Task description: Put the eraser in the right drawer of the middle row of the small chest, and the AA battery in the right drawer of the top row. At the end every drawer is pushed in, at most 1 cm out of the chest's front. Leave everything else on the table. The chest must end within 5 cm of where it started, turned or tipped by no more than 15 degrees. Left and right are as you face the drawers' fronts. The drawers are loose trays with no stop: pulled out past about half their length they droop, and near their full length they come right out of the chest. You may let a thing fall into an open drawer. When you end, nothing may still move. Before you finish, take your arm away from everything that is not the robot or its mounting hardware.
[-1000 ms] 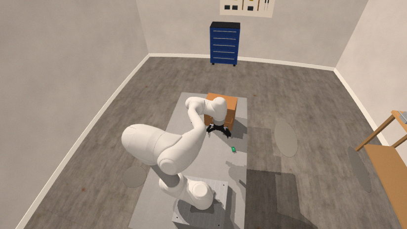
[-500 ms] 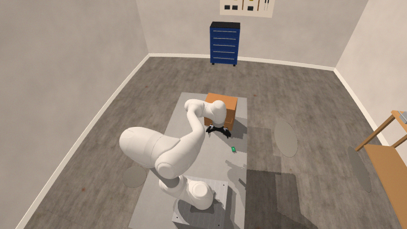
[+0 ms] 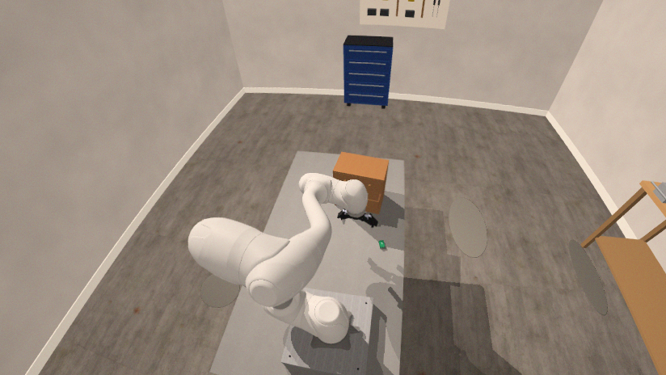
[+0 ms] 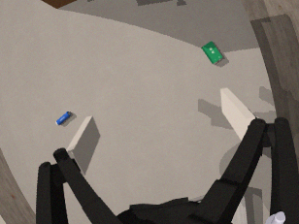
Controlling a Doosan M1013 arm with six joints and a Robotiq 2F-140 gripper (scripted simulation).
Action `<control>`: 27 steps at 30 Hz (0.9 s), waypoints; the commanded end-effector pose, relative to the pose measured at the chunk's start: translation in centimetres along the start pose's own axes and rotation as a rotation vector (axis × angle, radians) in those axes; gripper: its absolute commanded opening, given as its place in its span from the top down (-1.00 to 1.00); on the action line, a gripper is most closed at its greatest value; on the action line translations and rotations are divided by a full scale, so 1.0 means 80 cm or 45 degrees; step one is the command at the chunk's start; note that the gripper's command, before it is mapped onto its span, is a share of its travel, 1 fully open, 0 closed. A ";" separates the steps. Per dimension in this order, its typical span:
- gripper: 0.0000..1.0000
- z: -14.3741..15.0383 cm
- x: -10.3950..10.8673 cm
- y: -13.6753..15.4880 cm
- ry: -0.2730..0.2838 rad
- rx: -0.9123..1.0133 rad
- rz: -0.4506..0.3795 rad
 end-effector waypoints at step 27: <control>-1.00 -0.001 -0.071 0.017 -0.076 0.004 0.587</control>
Point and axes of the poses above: the point where the finger pads meet when closed, its own x axis back along the fingers, its own z axis across the jaws, y = z × x, the point moved 9 cm from there along x, back along the fingers, and after that the axes turned 6 degrees about -x, right-handed, at the moved point
